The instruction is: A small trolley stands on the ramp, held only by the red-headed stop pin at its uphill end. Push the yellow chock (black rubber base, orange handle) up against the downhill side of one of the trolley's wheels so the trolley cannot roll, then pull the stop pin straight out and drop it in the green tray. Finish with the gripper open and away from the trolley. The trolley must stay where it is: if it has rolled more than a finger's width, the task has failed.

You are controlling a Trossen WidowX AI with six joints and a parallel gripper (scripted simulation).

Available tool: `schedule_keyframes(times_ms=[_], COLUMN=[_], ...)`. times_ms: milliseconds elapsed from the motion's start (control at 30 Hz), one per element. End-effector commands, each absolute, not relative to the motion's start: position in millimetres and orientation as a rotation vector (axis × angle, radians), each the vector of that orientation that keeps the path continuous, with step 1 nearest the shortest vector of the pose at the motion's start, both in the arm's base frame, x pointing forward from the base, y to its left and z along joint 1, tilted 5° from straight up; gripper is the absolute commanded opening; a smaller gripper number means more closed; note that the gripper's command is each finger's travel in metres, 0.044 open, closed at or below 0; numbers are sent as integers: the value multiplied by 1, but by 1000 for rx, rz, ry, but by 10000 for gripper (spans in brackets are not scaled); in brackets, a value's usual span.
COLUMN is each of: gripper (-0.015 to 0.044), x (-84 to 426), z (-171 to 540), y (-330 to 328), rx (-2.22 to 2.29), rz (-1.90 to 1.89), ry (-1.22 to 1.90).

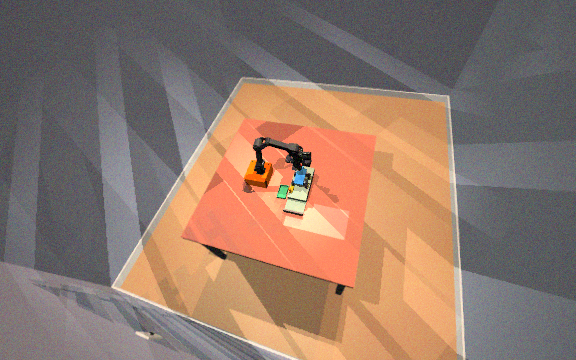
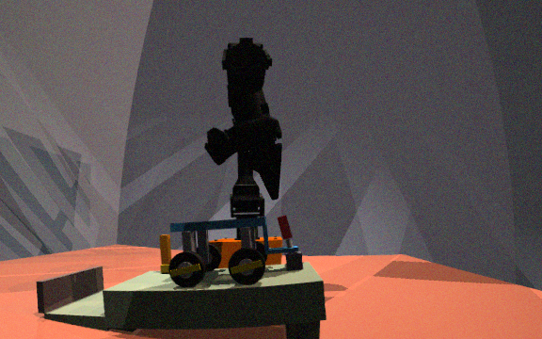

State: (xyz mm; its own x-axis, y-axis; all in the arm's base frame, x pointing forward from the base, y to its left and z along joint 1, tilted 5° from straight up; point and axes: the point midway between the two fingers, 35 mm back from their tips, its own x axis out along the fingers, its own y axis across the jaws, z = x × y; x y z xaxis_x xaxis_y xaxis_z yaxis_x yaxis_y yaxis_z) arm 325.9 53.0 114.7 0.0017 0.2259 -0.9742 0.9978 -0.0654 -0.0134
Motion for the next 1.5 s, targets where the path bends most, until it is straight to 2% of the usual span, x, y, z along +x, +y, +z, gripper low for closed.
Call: schedule_keyframes(times_ms=[0,1467], gripper=[190,190], x=[326,327], z=[115,57], y=[55,68], rx=[1416,1417], rz=[-1130,-1129], ry=[1359,1360])
